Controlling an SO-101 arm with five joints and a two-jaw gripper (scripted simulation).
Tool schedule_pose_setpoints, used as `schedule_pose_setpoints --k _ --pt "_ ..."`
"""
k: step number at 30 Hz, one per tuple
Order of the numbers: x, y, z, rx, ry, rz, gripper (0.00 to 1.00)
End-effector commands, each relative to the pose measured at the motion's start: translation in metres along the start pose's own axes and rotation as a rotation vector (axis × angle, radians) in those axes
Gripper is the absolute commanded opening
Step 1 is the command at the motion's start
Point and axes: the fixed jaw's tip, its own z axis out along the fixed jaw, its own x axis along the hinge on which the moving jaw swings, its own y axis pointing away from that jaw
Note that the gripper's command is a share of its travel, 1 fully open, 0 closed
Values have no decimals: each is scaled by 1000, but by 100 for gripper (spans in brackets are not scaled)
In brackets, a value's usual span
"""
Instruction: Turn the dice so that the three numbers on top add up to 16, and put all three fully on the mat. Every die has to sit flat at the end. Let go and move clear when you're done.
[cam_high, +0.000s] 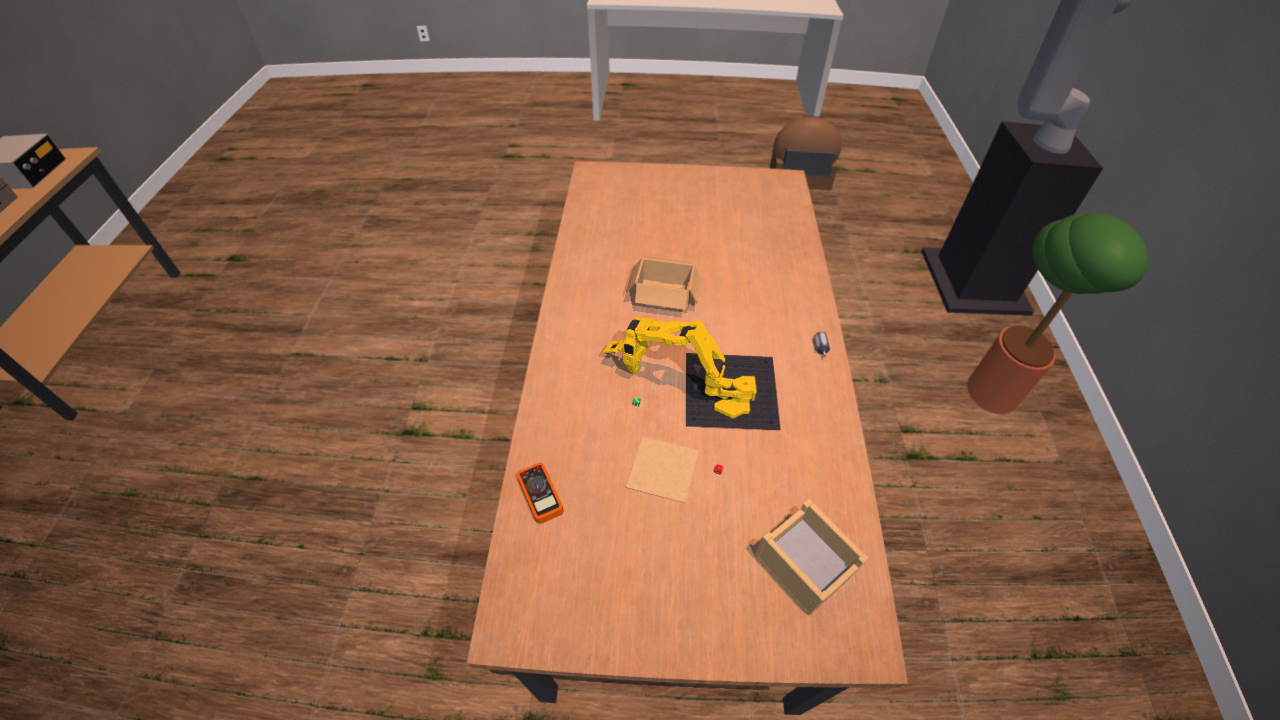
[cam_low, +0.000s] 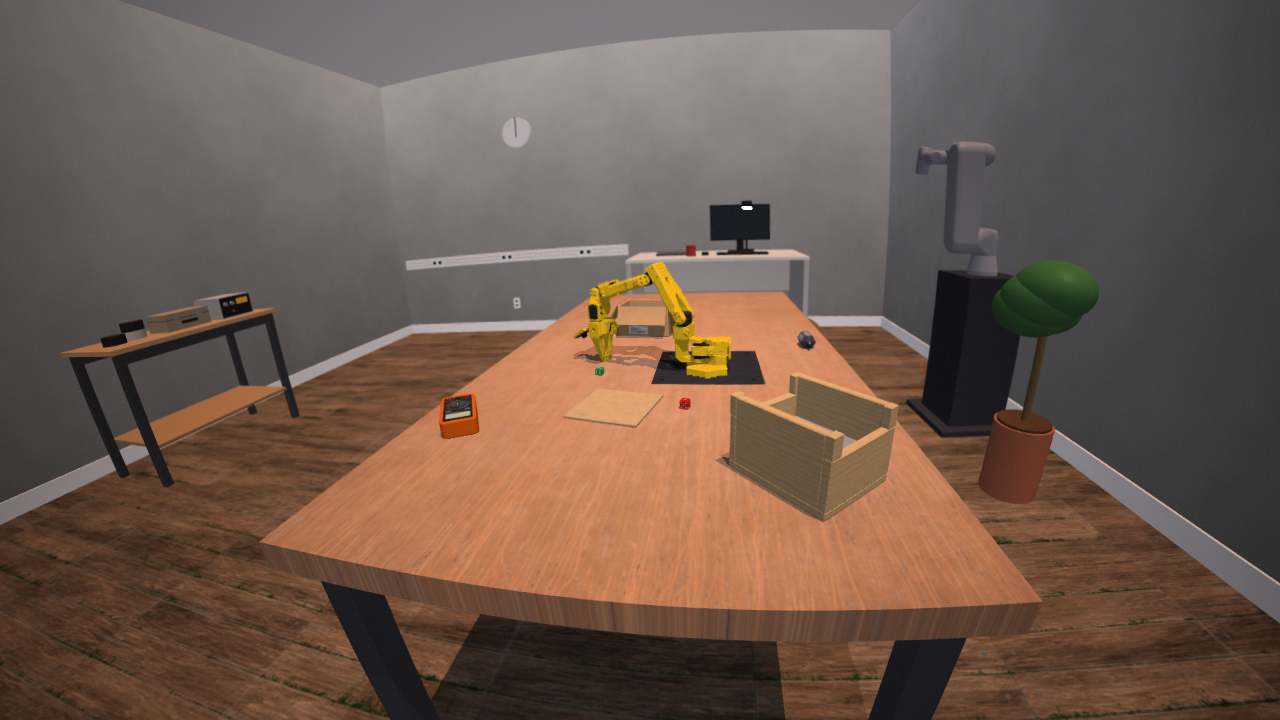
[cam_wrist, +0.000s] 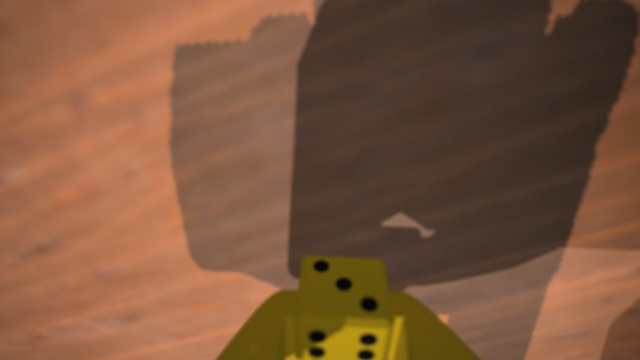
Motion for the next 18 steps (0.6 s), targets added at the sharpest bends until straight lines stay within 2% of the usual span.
schedule_pose_setpoints --k 1,12,18 --pt "4 -2 5 1 23 1 1" --pt "4 -2 4 1 23 1 0" --pt "2 -1 -5 1 23 1 0"
